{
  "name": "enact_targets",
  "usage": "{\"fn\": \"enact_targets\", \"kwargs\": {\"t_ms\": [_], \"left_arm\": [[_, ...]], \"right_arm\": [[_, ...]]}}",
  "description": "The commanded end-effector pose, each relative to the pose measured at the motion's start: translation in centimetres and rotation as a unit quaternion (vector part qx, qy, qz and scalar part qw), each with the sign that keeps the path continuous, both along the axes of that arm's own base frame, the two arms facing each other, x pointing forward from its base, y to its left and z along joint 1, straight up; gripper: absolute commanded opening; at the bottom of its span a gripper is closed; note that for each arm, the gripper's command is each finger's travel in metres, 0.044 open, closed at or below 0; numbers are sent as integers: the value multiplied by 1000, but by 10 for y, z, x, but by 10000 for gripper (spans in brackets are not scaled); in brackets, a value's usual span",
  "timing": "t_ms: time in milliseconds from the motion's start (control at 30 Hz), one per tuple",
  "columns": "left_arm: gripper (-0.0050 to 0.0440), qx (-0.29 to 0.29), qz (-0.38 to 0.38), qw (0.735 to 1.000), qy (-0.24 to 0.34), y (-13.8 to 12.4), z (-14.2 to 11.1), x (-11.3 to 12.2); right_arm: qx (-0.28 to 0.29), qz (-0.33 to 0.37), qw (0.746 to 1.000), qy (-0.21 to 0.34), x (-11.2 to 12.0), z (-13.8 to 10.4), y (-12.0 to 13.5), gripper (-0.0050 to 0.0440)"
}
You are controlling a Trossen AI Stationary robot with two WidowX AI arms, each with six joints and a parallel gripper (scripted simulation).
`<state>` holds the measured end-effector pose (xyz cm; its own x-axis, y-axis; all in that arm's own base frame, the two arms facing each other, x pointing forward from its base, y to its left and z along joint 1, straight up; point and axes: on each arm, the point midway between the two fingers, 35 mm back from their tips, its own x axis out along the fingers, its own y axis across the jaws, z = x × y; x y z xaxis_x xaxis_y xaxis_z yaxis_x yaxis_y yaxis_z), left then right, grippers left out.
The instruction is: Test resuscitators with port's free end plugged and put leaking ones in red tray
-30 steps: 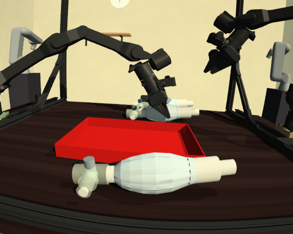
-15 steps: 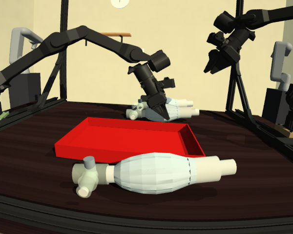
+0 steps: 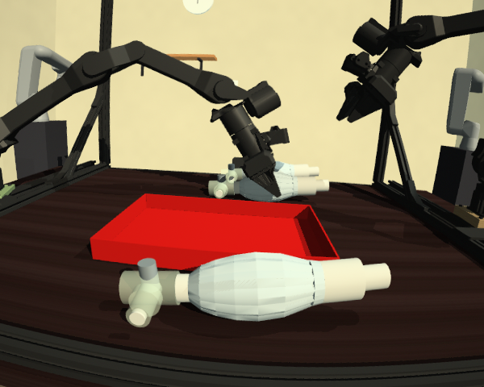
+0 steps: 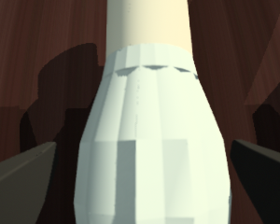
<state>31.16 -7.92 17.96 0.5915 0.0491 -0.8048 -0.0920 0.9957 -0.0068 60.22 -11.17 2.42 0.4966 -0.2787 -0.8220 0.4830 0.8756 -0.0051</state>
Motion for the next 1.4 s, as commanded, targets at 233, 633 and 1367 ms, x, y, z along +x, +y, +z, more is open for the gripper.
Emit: {"fn": "enact_targets", "kwargs": {"t_ms": [233,633,1367], "left_arm": [[440,0,1,1000,-1,0,0,0],[440,0,0,1000,0,0,0,0],[440,0,0,1000,-1,0,0,0]], "right_arm": [[0,0,1000,4,-3,-3,0,440],[0,-1,1000,0,-1,0,0,0],[0,0,1000,2,-2,-1,0,0]]}}
